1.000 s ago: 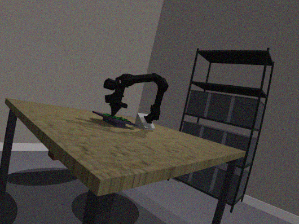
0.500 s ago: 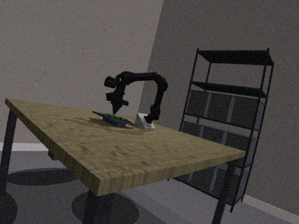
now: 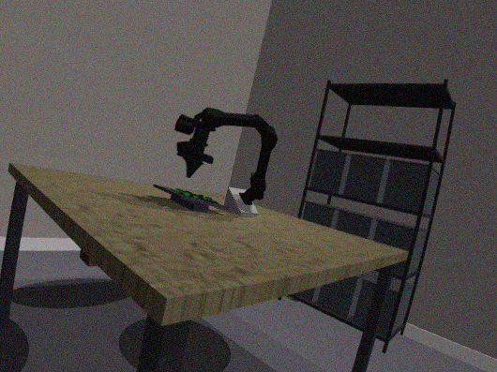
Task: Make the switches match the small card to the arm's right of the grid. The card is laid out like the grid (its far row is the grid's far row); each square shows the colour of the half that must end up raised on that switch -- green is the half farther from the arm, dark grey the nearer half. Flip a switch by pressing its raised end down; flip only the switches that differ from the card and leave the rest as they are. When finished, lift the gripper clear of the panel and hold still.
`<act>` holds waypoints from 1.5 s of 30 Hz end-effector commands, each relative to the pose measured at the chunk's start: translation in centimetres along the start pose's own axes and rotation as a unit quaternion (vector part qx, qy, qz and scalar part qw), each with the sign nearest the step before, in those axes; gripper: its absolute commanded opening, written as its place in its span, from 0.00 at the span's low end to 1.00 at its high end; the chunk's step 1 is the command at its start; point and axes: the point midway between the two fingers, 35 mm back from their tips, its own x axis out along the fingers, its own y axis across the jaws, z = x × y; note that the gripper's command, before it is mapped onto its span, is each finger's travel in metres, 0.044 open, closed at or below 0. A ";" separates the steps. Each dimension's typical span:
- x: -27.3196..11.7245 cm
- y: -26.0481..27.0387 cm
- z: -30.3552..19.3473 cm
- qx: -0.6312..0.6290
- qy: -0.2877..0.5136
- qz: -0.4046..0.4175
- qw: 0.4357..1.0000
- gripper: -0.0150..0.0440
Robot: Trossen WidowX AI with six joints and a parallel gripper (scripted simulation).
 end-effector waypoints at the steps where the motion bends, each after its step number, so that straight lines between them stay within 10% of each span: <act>1: 2.8 0.1 -0.1 -0.002 0.014 0.000 1.000 0.25; 45: 5.5 0.1 -0.1 -0.002 0.015 0.001 1.000 0.25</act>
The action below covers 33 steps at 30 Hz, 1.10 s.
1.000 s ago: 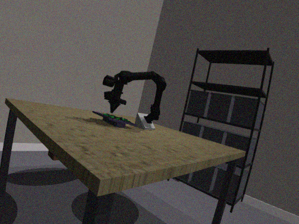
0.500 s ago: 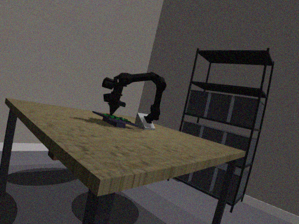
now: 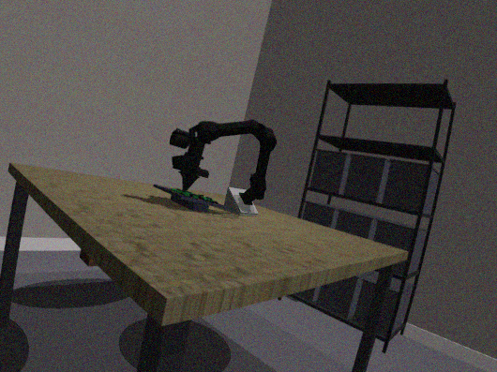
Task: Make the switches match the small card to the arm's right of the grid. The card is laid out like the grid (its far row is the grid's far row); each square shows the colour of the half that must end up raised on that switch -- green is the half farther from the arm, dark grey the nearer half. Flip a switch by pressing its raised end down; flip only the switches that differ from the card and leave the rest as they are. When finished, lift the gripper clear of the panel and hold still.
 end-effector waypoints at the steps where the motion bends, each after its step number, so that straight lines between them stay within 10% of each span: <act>1: 0.1 0.0 0.0 0.002 0.000 0.002 1.000 0.25; 33: 0.5 0.0 0.0 0.002 0.000 0.002 1.000 0.25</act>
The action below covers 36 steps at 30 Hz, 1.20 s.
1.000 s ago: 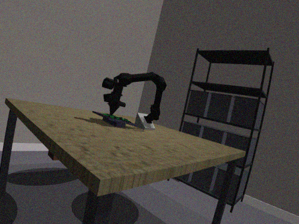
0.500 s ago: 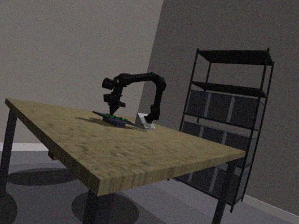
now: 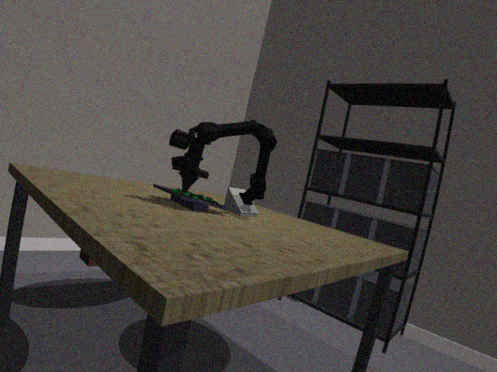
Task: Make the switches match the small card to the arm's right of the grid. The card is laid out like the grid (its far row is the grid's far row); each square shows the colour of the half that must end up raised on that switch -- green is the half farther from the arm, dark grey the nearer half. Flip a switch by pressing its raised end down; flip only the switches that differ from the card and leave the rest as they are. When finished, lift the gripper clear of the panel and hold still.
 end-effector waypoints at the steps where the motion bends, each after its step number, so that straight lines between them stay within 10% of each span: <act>1: 0.1 0.0 0.0 0.002 0.000 0.002 1.000 0.25; 13: 0.3 0.0 0.0 0.002 0.000 0.002 1.000 0.25; 19: -6.2 0.0 -0.3 0.003 -0.012 0.001 1.000 0.25; 36: -2.7 -2.3 -0.1 0.003 0.000 0.001 1.000 0.25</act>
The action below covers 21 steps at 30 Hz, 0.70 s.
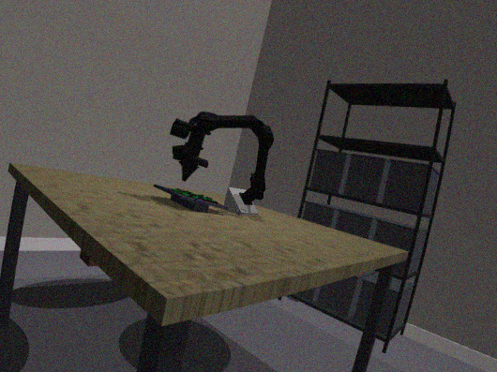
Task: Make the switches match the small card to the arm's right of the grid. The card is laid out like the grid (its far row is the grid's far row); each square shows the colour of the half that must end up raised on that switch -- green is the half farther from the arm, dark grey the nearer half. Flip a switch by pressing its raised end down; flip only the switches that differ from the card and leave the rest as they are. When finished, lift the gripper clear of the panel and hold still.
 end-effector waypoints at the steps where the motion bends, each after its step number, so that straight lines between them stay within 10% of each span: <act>1: 1.3 0.0 -0.2 0.004 0.009 0.003 1.000 0.25; 21: 3.7 0.0 -0.2 0.003 0.009 0.003 1.000 0.25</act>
